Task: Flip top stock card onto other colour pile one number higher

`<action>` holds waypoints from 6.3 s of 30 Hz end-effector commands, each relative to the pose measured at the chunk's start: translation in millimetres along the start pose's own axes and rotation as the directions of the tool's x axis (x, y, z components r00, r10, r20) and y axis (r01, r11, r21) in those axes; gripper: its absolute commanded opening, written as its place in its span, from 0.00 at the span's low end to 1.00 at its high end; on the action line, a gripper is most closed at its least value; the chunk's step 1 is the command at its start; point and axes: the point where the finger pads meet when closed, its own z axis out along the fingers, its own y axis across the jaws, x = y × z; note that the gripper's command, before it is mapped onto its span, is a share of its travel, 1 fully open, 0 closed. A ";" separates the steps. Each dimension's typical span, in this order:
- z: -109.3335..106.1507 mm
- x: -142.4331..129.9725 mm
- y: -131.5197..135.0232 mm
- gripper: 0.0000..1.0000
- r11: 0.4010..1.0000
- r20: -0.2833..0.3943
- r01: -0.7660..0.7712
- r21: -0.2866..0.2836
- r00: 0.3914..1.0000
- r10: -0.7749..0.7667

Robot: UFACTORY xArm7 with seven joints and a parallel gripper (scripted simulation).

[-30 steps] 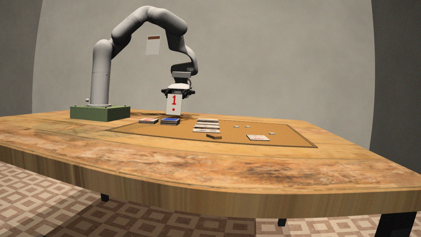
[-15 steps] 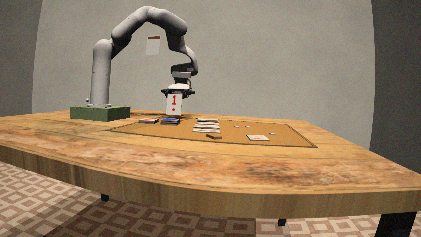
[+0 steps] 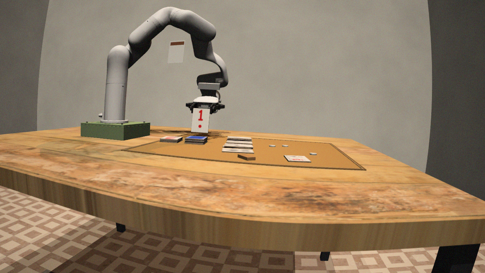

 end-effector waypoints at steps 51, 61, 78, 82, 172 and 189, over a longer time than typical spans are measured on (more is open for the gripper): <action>8.8 -24.6 -1.5 0.74 1.000 0.001 -0.003 0.001 1.000 0.003; 8.7 -24.6 -1.5 0.74 1.000 0.001 -0.003 0.001 1.000 0.003; 5.8 -25.9 -1.6 0.74 1.000 0.001 -0.003 0.001 1.000 0.003; 4.0 -26.7 -1.6 0.74 1.000 0.001 -0.003 0.001 1.000 0.003; -26.5 -51.5 -1.9 0.74 1.000 0.010 -0.003 0.001 1.000 0.003; -27.8 -51.9 -1.9 0.74 1.000 0.099 -0.003 0.002 0.995 0.003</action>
